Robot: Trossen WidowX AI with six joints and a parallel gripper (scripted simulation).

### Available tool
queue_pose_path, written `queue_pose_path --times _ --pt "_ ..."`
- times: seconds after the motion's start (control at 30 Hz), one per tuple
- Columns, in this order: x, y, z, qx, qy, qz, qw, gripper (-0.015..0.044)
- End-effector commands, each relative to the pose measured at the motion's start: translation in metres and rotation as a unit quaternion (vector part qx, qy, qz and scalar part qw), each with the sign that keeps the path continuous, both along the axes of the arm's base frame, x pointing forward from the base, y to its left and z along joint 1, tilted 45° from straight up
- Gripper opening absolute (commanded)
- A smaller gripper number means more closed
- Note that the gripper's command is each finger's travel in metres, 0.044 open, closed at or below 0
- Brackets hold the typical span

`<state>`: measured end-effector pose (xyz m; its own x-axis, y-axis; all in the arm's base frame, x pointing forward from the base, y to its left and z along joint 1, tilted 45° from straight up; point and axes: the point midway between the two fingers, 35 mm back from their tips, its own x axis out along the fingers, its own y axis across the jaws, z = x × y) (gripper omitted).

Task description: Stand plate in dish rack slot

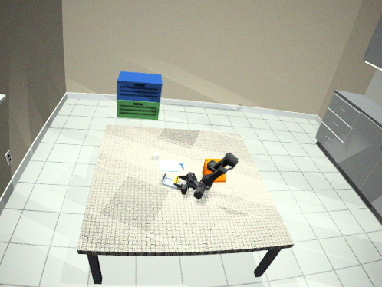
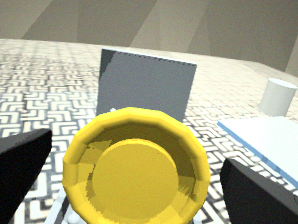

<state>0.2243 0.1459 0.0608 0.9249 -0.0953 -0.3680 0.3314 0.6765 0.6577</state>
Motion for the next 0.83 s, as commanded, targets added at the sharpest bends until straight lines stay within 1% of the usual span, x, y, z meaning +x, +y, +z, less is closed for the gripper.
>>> queue_pose_path --times 0.0,0.23,0.47,0.63,0.8 --pt "0.002 -0.003 0.004 0.000 0.002 0.000 1.000 0.0400" --pt "0.015 -0.037 0.044 0.000 0.010 -0.003 1.000 0.0400" --pt "0.021 -0.078 0.083 -0.009 -0.004 0.001 1.000 0.0400" --pt "0.022 -0.080 0.083 -0.018 0.002 0.003 1.000 0.0400" --pt "0.029 -0.088 0.075 -0.079 0.056 0.017 0.995 0.0400"
